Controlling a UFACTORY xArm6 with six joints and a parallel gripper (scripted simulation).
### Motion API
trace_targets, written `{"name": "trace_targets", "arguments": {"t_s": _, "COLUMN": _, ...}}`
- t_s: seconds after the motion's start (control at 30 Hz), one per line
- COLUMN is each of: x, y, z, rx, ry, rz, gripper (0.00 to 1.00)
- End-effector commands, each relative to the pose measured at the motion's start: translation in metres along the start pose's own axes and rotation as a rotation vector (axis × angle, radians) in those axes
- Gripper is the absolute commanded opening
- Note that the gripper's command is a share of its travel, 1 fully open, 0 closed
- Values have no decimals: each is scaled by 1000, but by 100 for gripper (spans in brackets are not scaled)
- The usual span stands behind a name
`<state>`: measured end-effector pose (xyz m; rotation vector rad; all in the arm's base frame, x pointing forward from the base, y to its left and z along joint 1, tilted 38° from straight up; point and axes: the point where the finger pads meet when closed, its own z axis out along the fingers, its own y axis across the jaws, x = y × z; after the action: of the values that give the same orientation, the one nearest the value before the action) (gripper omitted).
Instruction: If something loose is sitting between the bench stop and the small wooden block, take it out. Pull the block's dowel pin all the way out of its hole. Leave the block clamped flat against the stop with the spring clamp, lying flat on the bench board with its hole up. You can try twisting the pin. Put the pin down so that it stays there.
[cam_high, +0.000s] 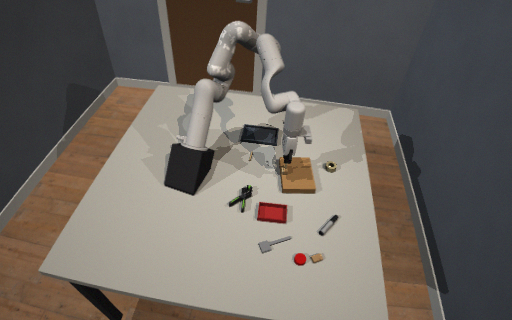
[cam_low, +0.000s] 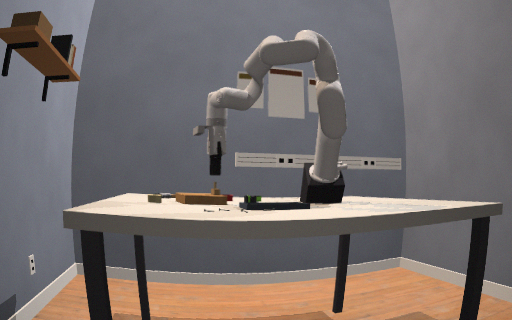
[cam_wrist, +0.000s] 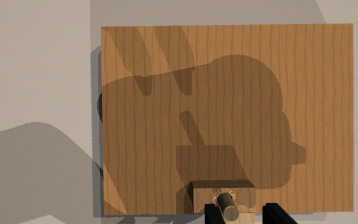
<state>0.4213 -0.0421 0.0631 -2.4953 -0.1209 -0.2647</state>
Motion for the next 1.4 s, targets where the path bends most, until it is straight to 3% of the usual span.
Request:
{"name": "trace_targets", "arguments": {"t_s": 0.0, "x": 1, "y": 0, "z": -2, "rx": -2, "ry": 2, "rz": -1, "gripper": 28}}
{"name": "trace_targets", "arguments": {"t_s": 0.83, "x": -1, "y": 3, "z": -2, "rx": -3, "ry": 2, "rz": -11, "gripper": 28}}
{"name": "trace_targets", "arguments": {"t_s": 1.1, "x": -6, "y": 13, "z": -2, "rx": -6, "ry": 2, "rz": -50, "gripper": 28}}
{"name": "trace_targets", "arguments": {"t_s": 1.37, "x": -24, "y": 39, "z": -1, "rx": -15, "ry": 0, "rz": -158, "gripper": 28}}
